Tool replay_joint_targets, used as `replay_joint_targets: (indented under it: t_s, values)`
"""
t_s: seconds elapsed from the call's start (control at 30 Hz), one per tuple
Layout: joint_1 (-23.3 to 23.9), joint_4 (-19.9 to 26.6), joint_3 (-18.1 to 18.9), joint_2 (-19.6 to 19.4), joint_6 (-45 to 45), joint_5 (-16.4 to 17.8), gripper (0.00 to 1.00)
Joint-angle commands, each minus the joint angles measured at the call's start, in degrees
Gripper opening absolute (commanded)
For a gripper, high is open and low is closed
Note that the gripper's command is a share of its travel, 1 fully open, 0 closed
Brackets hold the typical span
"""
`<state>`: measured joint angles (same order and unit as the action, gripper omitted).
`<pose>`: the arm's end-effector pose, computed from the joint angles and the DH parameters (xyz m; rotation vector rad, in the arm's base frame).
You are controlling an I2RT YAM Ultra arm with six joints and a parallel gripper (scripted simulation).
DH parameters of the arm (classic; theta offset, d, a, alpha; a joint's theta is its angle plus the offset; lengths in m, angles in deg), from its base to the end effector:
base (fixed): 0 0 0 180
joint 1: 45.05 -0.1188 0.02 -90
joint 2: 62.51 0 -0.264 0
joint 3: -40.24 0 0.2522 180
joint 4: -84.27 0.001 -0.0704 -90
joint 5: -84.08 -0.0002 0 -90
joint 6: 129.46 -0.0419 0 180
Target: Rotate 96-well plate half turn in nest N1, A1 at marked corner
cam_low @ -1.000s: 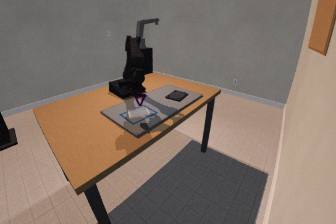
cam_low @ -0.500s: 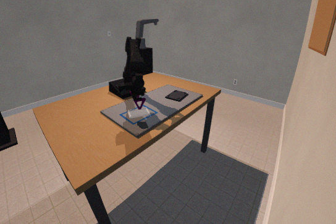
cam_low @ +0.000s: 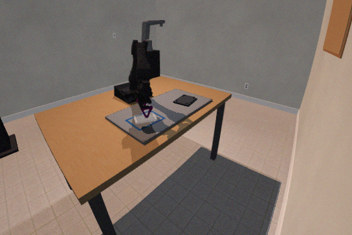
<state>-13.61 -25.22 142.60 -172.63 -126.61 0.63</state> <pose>0.3300 -0.1950 0.2229 2.5701 1.5468 0.2957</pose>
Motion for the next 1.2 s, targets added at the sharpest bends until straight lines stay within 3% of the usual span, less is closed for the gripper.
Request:
replay_joint_targets:
  t_s: [0.0,0.07,0.1,0.27,0.63,0.67,0.73,1.17]
  values:
    - [-0.6,-2.5,-1.3,-0.9,-0.5,-0.5,1.0]
    - [-0.6,-2.5,-1.3,-0.9,-0.5,-0.5,1.0]
    - [-0.7,-2.9,0.2,1.1,-0.5,-0.5,1.0]
    - [-0.8,-4.3,-2.3,-1.7,-0.6,-0.6,1.0]
    - [-1.1,-7.1,-3.7,-3.0,-0.9,-0.6,1.0]
    - [-1.1,-7.6,-4.0,-1.4,-0.9,-0.6,1.0]
    - [-1.2,-8.3,-3.4,-3.3,-1.0,-0.6,1.0]
    - [-0.6,-7.6,-3.1,-2.5,-0.7,-0.3,1.0]
